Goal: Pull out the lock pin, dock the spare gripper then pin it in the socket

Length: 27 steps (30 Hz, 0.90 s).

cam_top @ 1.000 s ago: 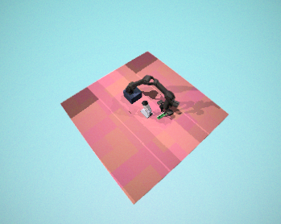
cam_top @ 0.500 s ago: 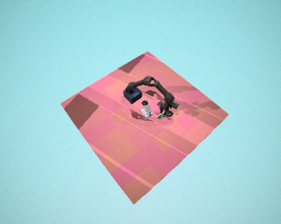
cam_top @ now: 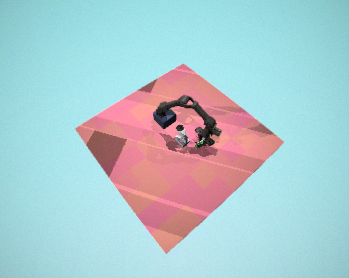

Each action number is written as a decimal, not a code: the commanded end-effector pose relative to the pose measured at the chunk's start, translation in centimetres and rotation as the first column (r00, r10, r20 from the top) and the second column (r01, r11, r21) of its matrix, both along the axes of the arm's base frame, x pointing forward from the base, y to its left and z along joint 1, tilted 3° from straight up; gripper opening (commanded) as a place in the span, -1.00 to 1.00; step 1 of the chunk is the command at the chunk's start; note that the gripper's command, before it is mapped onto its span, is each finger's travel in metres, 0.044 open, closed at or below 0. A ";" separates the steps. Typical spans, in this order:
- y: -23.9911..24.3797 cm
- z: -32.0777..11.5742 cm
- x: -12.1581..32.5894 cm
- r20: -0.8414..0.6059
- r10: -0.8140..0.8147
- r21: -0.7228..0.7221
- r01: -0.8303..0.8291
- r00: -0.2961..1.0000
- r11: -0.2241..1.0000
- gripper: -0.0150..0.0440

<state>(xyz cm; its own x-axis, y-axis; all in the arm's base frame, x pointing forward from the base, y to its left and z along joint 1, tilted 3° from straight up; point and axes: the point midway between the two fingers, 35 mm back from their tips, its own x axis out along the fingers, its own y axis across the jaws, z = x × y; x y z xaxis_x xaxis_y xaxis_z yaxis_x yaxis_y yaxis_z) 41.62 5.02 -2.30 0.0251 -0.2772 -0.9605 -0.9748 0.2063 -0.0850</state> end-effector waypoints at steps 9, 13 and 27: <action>0.0 -0.1 0.0 -0.002 0.002 0.004 -0.002 1.000 1.000 -0.49; 0.0 -0.1 0.0 -0.002 0.002 0.004 -0.002 1.000 1.000 -0.49; 0.2 5.3 -0.3 -0.002 0.002 0.004 -0.002 1.000 1.000 -0.49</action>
<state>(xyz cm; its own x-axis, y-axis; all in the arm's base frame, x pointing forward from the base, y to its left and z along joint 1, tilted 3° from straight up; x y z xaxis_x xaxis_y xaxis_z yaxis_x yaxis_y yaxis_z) 41.34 5.06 1.47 0.0151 -0.2792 -0.9601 -0.9762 0.2035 -0.0745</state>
